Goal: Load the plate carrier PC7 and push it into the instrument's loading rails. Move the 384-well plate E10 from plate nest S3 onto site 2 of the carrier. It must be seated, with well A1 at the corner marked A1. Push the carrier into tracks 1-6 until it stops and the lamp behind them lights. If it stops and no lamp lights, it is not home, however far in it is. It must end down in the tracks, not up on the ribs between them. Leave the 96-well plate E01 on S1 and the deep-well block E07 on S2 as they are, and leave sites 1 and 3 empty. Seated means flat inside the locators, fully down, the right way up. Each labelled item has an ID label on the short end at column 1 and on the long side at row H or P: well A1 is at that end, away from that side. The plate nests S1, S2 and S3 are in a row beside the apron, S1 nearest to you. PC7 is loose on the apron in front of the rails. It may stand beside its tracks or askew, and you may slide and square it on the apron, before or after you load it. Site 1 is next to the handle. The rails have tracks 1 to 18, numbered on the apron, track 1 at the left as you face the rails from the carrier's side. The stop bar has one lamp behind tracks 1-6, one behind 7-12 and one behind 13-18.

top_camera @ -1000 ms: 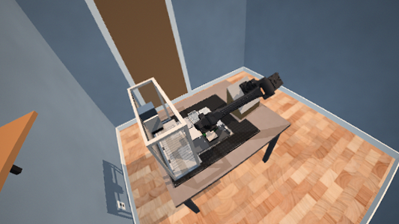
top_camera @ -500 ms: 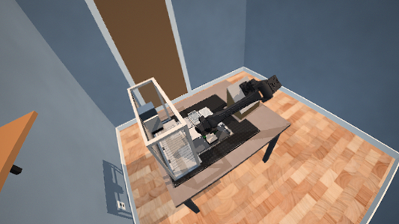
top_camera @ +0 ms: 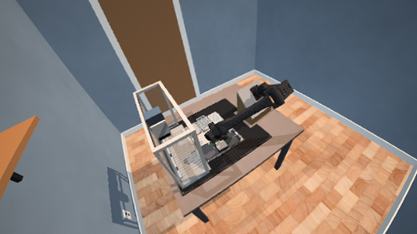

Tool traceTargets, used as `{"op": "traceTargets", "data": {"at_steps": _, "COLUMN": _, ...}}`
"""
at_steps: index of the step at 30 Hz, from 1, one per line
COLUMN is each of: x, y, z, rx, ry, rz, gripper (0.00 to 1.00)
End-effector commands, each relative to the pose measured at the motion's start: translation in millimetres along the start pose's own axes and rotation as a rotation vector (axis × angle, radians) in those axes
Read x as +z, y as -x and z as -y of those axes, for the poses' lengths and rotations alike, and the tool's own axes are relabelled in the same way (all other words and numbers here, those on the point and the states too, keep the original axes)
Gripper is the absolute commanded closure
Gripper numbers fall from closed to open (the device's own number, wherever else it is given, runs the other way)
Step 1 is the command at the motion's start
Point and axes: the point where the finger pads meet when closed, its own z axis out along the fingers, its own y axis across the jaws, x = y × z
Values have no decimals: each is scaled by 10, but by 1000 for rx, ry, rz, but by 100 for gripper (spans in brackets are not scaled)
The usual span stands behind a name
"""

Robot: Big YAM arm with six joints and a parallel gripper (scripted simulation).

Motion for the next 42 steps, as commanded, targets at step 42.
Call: {"op": "traceTargets", "data": {"at_steps": 42, "x": 48, "y": -41, "z": -107, "rx": -13, "ry": 21, "rz": 0, "gripper": 100}}
